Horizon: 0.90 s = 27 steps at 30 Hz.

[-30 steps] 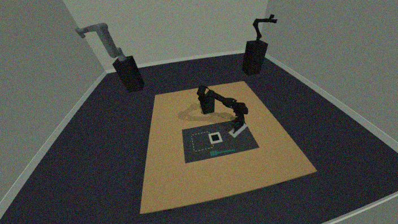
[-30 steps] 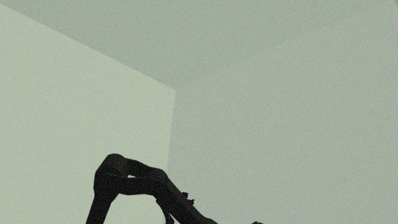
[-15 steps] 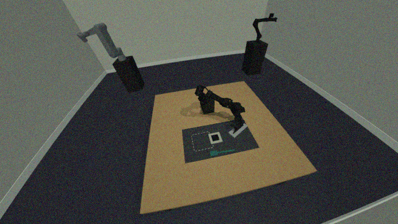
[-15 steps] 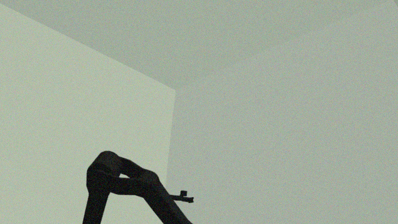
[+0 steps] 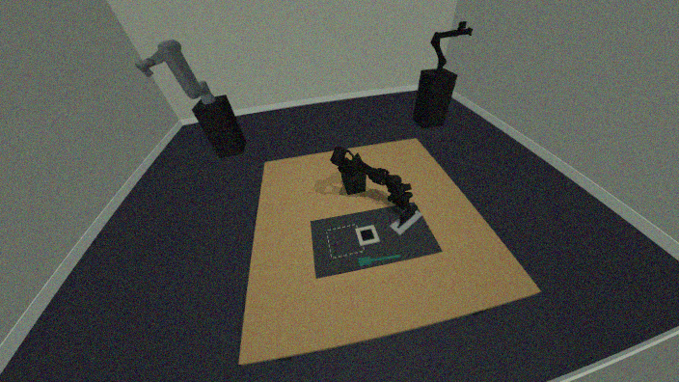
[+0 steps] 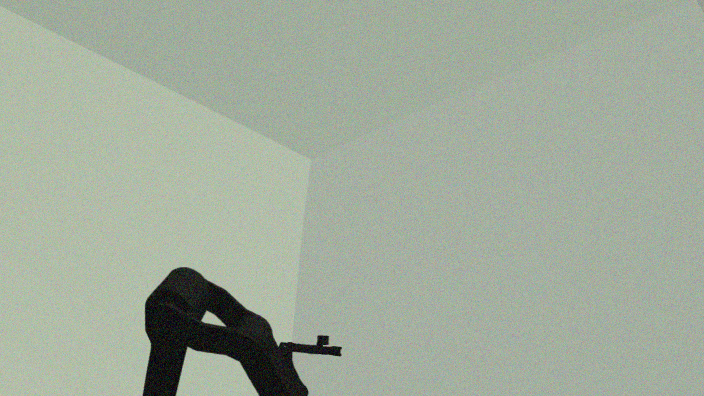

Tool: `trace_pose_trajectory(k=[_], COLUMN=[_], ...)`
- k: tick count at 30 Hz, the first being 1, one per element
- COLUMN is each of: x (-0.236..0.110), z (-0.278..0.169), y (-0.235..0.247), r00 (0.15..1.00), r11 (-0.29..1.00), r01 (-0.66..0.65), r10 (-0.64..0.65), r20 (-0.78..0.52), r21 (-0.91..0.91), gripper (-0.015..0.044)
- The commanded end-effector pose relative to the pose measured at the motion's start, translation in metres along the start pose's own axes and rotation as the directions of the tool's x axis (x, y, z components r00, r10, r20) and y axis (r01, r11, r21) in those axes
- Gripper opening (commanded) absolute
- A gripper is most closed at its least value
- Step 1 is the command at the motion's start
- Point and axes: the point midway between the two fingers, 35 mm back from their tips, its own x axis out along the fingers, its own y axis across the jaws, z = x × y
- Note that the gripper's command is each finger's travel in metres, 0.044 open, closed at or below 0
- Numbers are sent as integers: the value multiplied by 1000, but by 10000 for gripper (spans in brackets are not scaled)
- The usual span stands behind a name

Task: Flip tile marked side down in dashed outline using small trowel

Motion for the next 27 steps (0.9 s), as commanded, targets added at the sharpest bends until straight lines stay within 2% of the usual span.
trace_pose_trajectory(k=[1,6,27], x=[-4,-7,17], z=[-8,-15,-15], y=[6,9,6], r00=[1000,998,998], r11=[990,966,967], r01=[21,41,40], r10=[-24,-50,-49], r20=[-18,-30,-30], r21=[-137,-254,-254], gripper=[300,300,300])
